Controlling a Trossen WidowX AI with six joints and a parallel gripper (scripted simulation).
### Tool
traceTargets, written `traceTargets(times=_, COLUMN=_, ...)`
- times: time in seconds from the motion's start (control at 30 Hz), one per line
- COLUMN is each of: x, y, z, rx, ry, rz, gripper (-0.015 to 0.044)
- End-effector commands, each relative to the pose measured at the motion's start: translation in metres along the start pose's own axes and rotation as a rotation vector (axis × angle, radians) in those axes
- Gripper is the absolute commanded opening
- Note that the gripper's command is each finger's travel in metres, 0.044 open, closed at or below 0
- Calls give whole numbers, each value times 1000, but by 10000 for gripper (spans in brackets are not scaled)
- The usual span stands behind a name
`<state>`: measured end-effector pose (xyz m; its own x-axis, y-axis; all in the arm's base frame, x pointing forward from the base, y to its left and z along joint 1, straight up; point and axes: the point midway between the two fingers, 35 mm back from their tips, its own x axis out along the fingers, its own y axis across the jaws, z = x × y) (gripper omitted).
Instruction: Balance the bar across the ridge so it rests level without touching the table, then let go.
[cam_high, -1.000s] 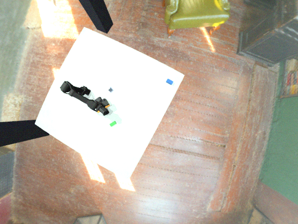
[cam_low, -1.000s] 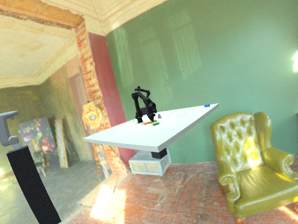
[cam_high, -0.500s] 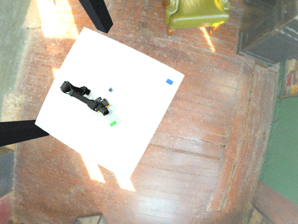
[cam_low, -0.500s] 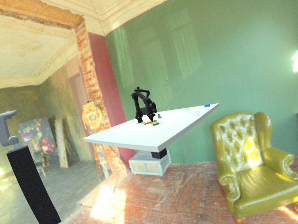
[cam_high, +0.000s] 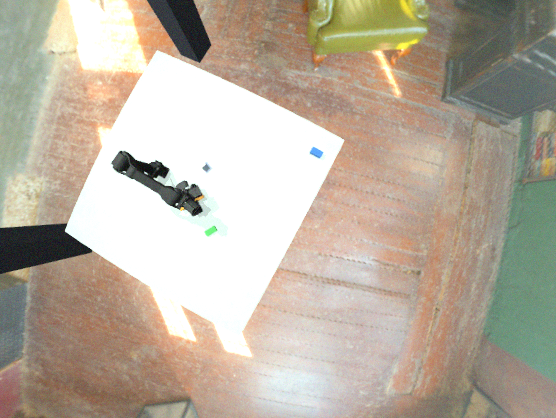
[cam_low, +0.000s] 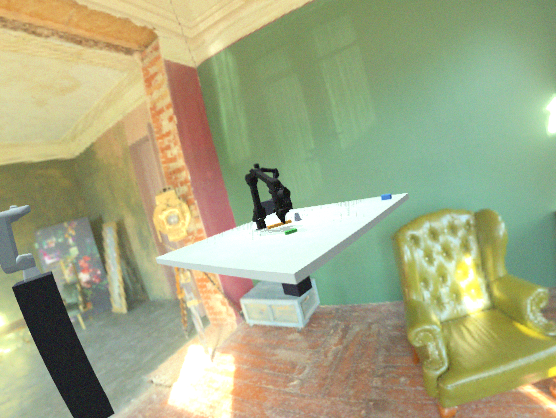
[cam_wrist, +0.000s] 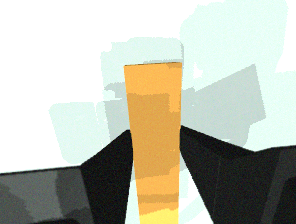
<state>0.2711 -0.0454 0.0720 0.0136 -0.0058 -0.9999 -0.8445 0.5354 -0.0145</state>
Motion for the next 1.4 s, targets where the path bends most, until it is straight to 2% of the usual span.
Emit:
traceTargets(times=0.0, x=-12, y=-2, z=1, rx=-1, ry=-6, rz=-12, gripper=0)
traceTargets(times=0.93, x=-80, y=3, z=0, rx=0, ry=-8, rz=-11, gripper=0)
traceTargets(times=1.37, x=-81, y=20, z=42, rx=305, ry=-14, rz=-7, gripper=0)
